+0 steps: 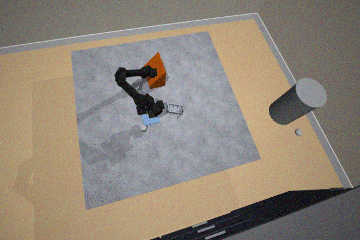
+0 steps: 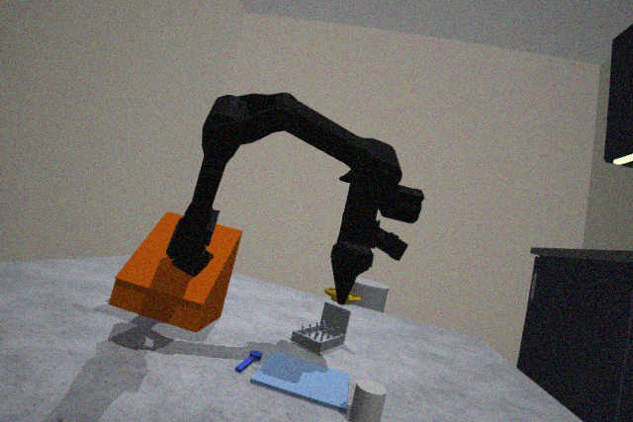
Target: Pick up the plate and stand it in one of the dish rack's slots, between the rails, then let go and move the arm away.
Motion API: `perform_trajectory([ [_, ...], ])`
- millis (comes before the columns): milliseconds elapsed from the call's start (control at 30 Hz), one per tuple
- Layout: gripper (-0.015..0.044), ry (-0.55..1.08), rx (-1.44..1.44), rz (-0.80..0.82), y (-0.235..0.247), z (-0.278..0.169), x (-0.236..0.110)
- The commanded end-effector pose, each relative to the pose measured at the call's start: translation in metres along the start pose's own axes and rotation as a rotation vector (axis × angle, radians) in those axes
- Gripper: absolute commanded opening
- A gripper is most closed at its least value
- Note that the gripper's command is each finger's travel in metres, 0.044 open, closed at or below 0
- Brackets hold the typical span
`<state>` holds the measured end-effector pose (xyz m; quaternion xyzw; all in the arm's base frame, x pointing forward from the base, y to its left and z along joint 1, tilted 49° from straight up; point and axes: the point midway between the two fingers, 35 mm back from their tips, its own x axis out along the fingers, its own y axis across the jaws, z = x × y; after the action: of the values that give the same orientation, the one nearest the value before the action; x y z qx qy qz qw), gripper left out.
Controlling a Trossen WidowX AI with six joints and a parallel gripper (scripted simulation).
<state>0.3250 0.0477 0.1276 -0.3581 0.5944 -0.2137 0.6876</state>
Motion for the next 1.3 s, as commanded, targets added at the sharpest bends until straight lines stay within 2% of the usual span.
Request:
perform_trajectory([
  [0, 0.0, 0.005, -0.001, -0.002, 0.001, 0.001, -0.018],
  [133, 0.0, 0.007, -0.002, -0.011, 0.001, 0.0, -0.033],
  [300, 0.0, 0.007, 0.018, -0.01, 0.008, -0.001, -0.036],
  [767, 0.0, 0.007, 0.449, -0.009, 0.124, -0.061, -0.035],
  [1033, 0.0, 0.01, 0.452, -0.008, 0.125, -0.063, -0.034],
  [1267, 0.0, 0.107, 0.339, 0.065, 0.129, -0.067, -0.015],
])
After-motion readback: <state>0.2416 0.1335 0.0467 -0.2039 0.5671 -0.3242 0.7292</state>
